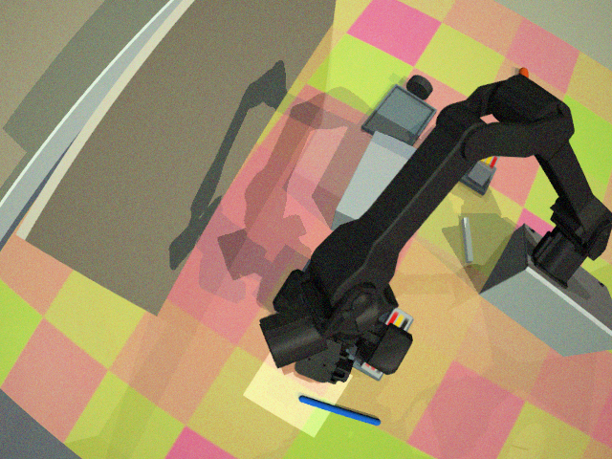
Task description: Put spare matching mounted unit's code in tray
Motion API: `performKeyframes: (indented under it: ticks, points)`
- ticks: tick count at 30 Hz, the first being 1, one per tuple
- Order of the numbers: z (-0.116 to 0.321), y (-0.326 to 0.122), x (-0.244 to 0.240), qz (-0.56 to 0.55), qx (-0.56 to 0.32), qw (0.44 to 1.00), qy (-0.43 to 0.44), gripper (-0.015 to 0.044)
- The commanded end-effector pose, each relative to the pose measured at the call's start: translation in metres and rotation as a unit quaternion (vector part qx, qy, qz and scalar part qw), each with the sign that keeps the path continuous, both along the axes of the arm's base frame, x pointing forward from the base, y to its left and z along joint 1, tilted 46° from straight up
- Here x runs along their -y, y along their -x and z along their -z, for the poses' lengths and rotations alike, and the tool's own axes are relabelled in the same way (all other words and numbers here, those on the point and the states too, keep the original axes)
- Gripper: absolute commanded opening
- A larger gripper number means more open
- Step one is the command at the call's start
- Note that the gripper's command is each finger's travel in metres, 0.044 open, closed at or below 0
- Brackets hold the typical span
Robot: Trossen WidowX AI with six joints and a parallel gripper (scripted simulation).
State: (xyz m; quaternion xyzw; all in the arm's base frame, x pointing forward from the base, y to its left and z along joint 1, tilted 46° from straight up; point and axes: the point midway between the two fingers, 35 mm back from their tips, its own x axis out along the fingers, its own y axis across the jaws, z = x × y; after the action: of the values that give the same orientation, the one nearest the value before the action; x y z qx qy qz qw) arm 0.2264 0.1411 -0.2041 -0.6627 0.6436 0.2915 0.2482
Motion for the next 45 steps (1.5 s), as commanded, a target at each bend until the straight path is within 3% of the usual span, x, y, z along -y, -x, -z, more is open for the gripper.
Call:
performKeyframes:
  ticks: [1,36,42,45]
  points:
    - [0.004,-0.001,0.004,-0.004,0.0,1.0,0.0,0.03]
    - [0.039,0.002,0.044,-0.003,0.0,1.0,0.002,0.03]
    - [0.038,0.003,0.043,0.001,0.0,1.0,0.003,0.0143]
    - [0.038,0.003,0.043,0.001,0.0,1.0,0.003,0.0123]
